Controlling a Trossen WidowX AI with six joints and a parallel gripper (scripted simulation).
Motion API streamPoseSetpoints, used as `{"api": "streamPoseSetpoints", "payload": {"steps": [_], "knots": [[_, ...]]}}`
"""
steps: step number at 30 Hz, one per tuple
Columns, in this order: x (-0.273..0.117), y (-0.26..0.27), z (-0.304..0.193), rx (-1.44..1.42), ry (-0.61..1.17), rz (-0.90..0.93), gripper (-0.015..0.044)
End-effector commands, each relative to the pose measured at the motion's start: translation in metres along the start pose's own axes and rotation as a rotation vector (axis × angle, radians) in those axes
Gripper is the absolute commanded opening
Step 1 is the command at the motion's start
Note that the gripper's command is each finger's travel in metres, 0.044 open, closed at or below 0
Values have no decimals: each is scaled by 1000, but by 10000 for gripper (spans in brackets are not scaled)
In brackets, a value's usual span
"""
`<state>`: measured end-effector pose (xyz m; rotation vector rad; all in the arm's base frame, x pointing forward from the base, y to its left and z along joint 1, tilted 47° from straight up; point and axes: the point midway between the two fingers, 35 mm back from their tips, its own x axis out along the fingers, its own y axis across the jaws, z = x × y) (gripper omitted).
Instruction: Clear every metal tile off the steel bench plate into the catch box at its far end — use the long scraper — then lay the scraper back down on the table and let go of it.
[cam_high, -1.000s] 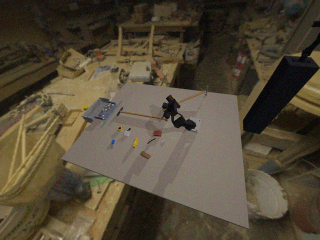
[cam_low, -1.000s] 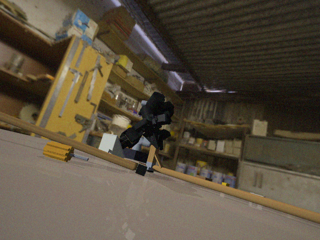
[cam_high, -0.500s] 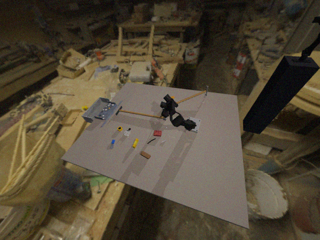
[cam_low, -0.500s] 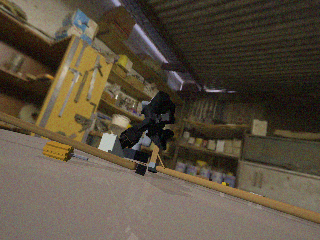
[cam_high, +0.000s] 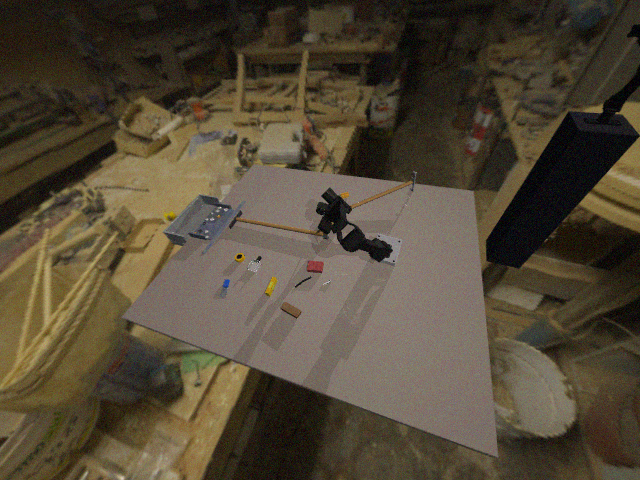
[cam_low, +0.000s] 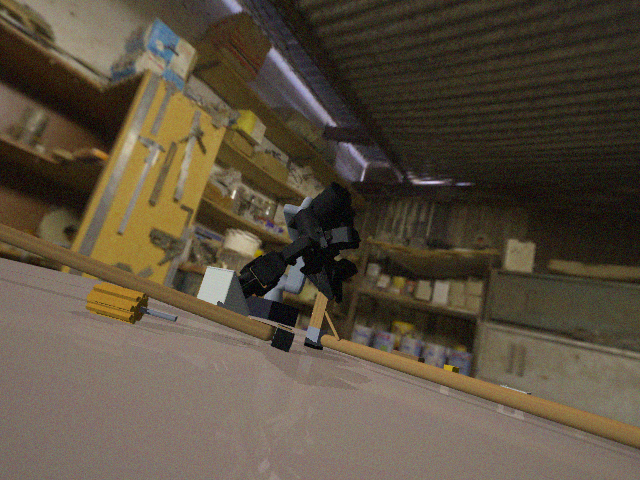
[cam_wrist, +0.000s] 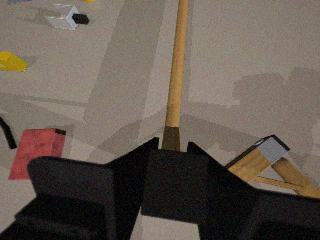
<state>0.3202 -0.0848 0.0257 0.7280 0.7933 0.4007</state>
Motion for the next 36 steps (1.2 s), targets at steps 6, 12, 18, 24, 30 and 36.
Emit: {"api": "streamPoseSetpoints", "payload": {"steps": [6,12,18,24,30,36], "knots": [[9,-1,16,-3,-9,-8,0],[15,0,24,-1,-10,-9,0],[21,2,30,2,-12,-10,0],[26,6,37,4,-14,-10,0],[31,11,42,6,-16,-9,0],[35,19,46,8,-18,-8,0]]}}
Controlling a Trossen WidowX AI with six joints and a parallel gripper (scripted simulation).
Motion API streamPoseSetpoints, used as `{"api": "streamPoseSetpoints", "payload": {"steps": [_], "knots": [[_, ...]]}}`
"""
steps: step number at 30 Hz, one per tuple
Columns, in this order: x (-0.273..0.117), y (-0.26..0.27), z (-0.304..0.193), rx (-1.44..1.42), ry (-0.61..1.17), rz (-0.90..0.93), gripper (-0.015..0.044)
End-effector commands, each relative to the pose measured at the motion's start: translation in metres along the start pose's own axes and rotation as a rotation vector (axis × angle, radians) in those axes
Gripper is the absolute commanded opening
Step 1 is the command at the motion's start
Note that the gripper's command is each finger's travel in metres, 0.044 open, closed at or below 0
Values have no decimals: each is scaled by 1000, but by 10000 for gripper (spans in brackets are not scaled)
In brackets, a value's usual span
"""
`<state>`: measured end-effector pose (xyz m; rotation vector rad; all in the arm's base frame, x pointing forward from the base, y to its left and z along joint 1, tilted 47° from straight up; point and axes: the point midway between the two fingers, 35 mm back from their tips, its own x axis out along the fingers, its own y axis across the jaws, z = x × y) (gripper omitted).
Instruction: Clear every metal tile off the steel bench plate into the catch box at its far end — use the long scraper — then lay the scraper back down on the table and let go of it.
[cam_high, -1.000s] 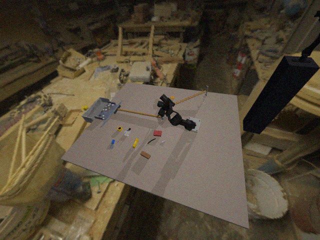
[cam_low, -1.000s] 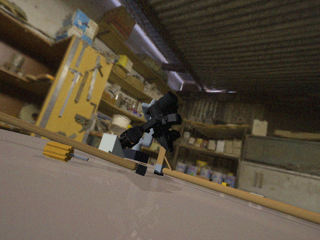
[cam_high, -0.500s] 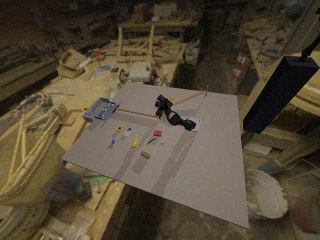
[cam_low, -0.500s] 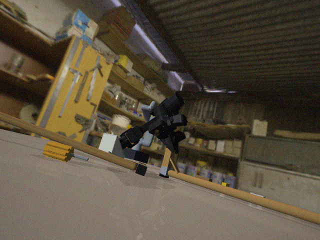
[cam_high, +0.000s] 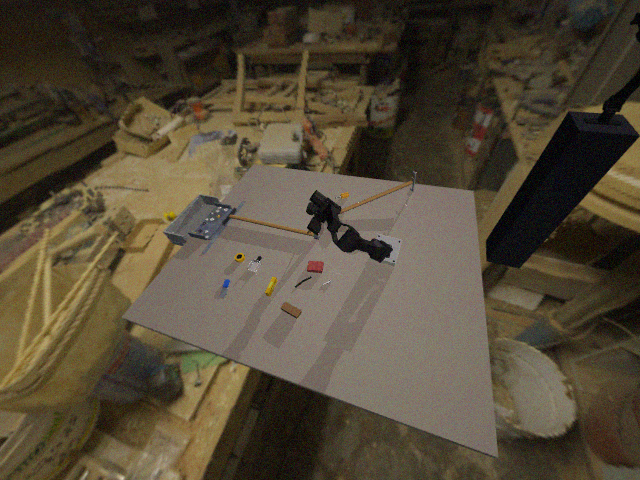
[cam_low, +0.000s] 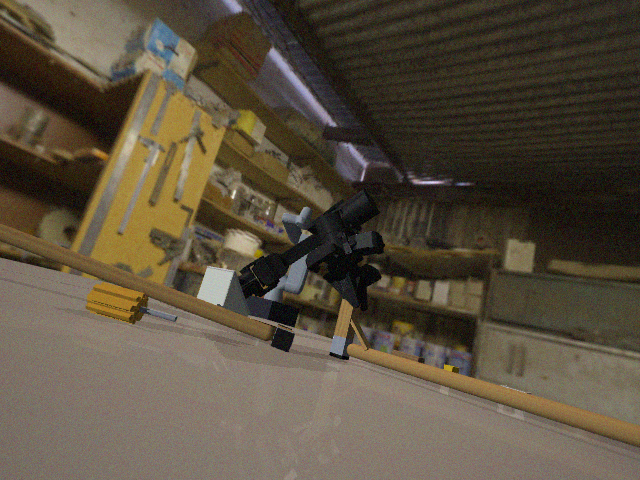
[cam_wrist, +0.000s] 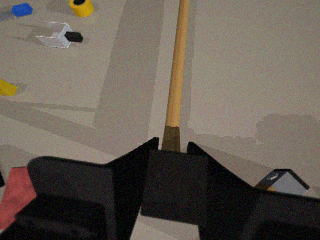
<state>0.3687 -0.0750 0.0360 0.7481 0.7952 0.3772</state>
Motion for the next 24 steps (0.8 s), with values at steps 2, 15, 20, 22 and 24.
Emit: {"api": "streamPoseSetpoints", "payload": {"steps": [2,15,20,22,24], "knots": [[3,11,8,-17,-10,4,0],[9,12,17,-18,-10,4,0],[13,11,22,-18,-10,4,0],[14,10,24,-18,-10,4,0],[16,9,26,-18,-10,4,0]]}}
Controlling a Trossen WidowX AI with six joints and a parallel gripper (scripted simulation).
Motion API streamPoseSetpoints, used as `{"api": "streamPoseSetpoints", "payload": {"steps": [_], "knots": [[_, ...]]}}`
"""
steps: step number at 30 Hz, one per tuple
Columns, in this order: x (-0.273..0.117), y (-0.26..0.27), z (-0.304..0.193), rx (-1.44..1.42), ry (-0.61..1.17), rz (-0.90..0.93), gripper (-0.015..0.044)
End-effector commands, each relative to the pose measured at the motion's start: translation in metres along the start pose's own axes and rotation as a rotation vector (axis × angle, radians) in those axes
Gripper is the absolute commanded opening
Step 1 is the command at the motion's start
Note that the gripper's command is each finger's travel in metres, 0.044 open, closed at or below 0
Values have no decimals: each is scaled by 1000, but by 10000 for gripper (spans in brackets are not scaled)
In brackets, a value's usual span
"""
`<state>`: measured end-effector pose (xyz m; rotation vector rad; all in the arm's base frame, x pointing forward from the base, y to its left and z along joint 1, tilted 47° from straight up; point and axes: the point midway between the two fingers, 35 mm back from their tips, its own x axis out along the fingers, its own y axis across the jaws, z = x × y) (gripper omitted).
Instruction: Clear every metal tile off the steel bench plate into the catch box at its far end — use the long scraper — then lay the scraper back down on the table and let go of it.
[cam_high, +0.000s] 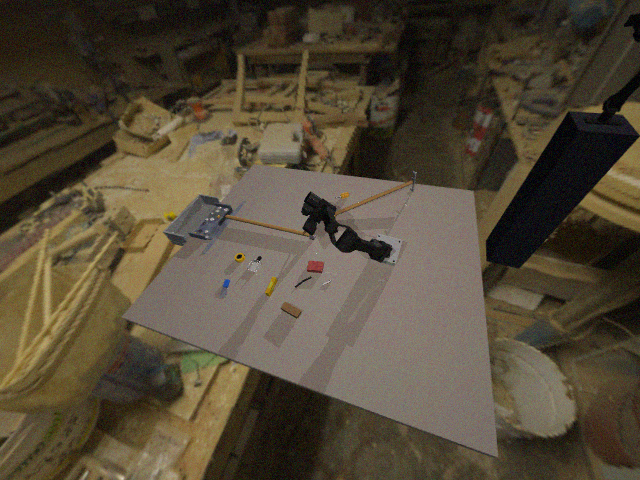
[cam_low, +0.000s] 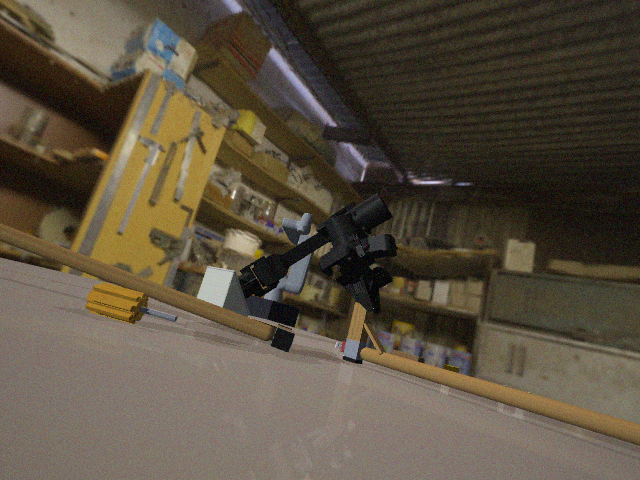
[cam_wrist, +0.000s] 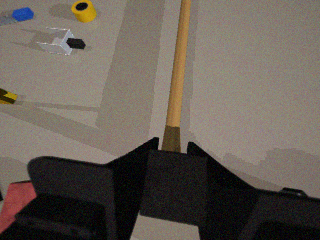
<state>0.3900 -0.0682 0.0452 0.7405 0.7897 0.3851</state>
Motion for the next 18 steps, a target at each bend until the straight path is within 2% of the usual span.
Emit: {"api": "streamPoseSetpoints", "payload": {"steps": [1,18], "knots": [[3,-2,10,-7,-9,-1,0],[14,-9,24,-8,-10,-1,0]]}}
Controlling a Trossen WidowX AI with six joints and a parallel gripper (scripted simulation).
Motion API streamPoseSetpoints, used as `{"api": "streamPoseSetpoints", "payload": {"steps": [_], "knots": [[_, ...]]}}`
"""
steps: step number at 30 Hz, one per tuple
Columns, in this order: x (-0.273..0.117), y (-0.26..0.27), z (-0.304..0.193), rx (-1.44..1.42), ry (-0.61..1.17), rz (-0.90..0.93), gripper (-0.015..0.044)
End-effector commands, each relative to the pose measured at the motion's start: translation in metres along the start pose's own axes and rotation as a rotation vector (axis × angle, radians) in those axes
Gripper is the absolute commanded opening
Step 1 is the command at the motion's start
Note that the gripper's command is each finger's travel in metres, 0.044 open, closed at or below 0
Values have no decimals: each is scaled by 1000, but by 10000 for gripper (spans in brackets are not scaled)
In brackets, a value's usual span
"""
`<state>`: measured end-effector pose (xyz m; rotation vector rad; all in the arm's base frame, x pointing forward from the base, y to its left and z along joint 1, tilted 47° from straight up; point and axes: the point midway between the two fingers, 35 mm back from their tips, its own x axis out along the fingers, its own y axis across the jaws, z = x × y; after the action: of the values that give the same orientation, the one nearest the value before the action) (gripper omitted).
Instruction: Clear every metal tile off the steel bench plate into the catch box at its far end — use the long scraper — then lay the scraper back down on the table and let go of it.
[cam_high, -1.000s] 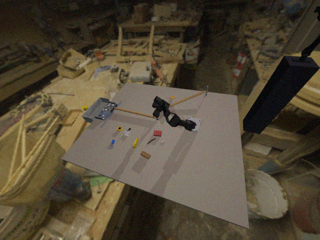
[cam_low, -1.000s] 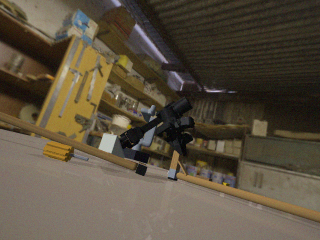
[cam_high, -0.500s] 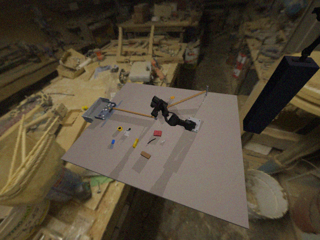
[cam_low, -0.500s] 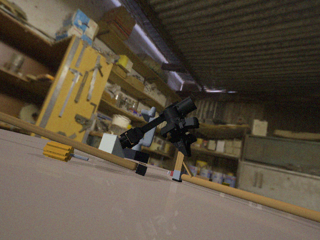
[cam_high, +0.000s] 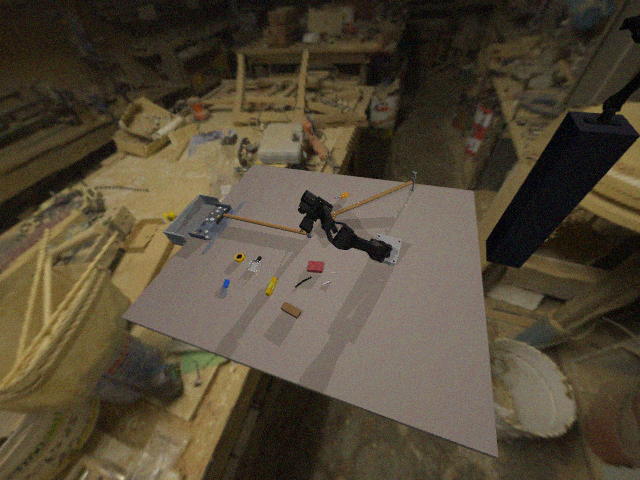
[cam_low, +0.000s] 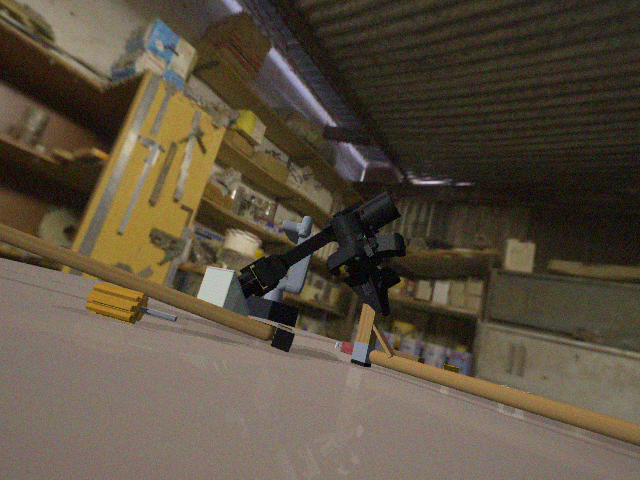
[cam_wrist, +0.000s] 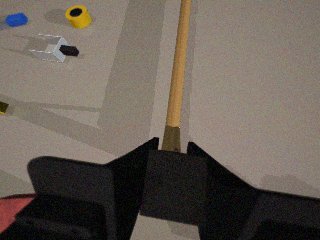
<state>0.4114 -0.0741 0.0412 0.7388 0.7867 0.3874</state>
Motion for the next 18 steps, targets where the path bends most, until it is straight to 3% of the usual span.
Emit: {"api": "streamPoseSetpoints", "payload": {"steps": [1,18], "knots": [[2,-1,8,-5,-8,-3,0],[15,-2,28,-6,-8,-3,0]]}}
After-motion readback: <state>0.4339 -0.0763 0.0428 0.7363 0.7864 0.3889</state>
